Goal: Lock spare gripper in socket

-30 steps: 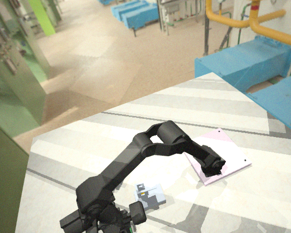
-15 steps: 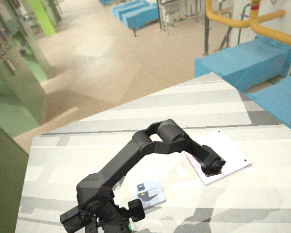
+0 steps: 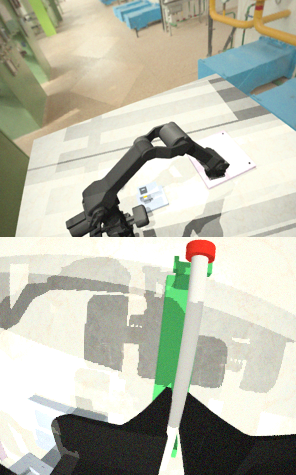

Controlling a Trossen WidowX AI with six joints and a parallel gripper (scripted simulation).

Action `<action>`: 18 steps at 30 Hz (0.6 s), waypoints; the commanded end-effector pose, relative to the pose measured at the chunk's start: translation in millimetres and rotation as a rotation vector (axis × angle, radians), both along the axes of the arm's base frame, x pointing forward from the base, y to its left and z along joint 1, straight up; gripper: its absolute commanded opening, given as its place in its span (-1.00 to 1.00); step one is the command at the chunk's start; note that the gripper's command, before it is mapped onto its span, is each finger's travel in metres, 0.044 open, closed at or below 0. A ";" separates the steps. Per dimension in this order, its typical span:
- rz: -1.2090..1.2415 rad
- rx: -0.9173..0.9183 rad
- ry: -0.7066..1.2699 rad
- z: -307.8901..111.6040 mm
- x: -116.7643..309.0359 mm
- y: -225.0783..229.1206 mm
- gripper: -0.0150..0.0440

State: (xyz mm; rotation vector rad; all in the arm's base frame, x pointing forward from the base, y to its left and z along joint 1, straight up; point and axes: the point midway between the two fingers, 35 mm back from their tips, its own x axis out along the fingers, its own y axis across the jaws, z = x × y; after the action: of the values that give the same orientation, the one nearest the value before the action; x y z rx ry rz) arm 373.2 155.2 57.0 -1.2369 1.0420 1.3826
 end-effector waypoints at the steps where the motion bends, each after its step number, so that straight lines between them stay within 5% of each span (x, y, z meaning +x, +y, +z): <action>1: 0.004 -0.001 0.002 -7.5 -0.6 -0.4 -0.49; 18: 0.006 0.000 -0.002 -12.3 -1.6 -0.7 -0.49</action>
State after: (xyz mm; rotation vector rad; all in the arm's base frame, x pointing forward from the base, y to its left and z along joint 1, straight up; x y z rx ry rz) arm 372.7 155.1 49.9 -1.2388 1.0360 1.3791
